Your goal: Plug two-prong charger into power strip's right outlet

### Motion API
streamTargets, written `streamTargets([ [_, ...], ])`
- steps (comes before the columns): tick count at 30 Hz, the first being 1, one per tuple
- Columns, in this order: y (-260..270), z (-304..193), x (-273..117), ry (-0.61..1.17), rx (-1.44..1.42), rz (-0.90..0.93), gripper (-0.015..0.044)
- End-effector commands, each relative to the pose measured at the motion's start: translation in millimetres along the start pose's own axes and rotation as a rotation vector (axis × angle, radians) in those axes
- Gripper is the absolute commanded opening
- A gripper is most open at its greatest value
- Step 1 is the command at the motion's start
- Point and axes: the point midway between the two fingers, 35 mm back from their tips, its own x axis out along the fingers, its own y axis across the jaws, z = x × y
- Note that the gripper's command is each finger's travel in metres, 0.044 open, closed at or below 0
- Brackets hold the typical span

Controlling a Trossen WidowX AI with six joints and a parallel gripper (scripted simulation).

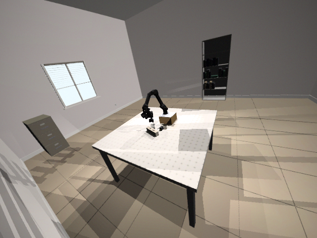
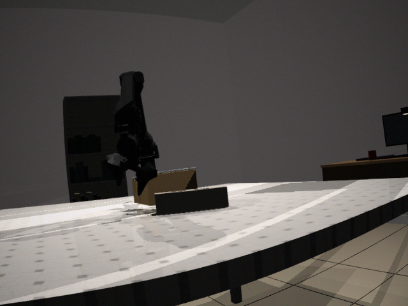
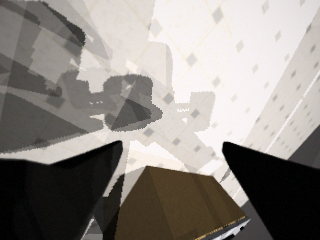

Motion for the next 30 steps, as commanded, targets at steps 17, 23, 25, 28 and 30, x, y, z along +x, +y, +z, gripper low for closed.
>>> streamTargets([
  [17,61.3,-24.7,-21.1,-0.163,-0.328,0.066,0.0440],
  [23,80.3,-36.9,-26.9,-0.195,-0.421,0.094,0.0440],
  [25,86.5,-41.6,-28.8,-0.203,-0.454,0.103,0.0440],
  [28,95.5,-49.1,-31.5,-0.215,-0.504,0.117,0.0440],
  [30,101.4,-54.3,-33.3,-0.222,-0.537,0.125,0.0440],
])
